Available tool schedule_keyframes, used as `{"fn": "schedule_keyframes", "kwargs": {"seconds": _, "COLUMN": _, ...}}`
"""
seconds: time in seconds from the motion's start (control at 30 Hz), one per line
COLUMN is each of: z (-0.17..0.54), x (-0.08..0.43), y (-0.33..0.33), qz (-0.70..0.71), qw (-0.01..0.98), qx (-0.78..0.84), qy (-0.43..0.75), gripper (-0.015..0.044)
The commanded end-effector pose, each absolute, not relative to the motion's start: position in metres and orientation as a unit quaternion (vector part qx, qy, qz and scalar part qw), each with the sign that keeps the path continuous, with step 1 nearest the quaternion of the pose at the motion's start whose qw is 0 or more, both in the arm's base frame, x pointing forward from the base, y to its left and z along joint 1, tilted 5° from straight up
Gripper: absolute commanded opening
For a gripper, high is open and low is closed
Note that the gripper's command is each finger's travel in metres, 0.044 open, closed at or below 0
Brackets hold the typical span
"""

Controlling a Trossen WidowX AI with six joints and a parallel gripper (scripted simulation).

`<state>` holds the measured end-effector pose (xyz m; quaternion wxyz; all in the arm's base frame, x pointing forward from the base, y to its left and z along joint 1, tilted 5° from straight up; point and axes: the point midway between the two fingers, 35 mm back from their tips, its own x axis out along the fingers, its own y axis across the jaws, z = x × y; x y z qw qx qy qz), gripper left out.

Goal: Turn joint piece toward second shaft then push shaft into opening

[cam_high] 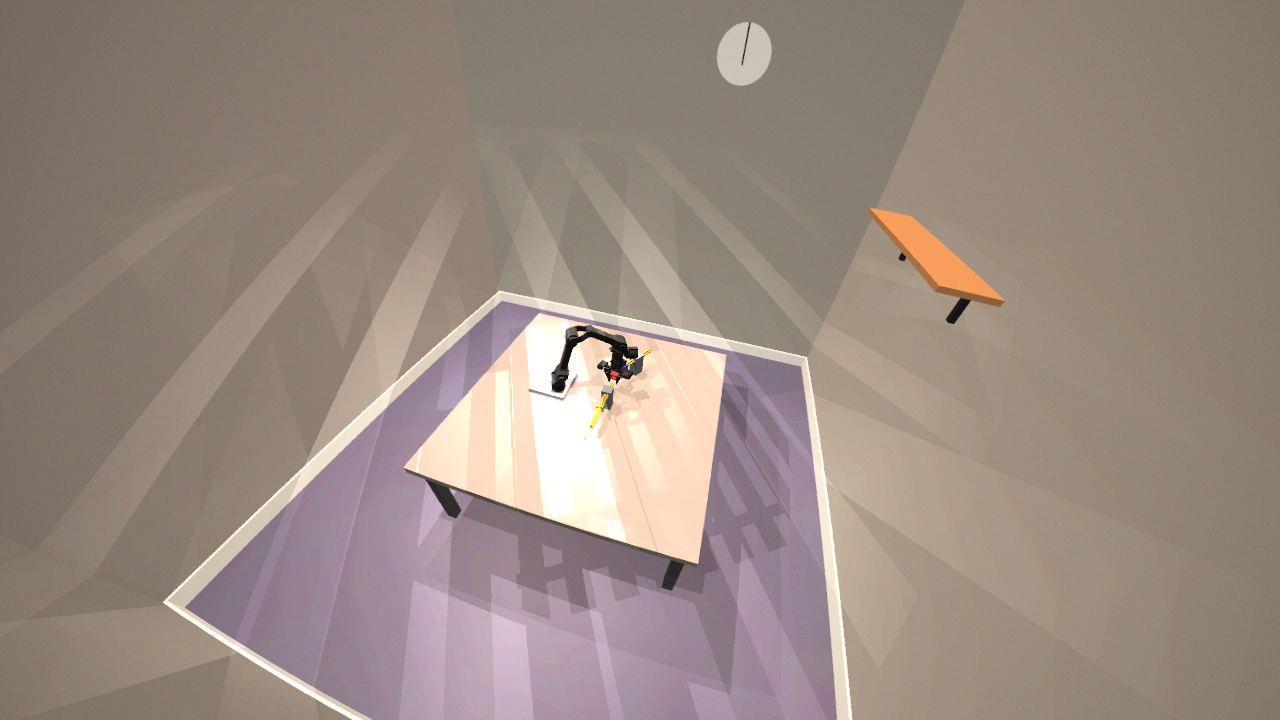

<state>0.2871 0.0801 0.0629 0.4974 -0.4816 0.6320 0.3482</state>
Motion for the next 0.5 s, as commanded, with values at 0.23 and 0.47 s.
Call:
{"fn": "schedule_keyframes", "kwargs": {"seconds": 0.23, "z": 0.0627, "x": 0.2870, "y": 0.0803, "qz": 0.348, "qw": 0.498, "qx": -0.481, "qy": 0.632, "gripper": 0.0226}}
{"fn": "schedule_keyframes", "kwargs": {"seconds": 0.47, "z": 0.0627, "x": 0.2870, "y": 0.0803, "qz": 0.348, "qw": 0.498, "qx": -0.481, "qy": 0.632, "gripper": 0.0409}}
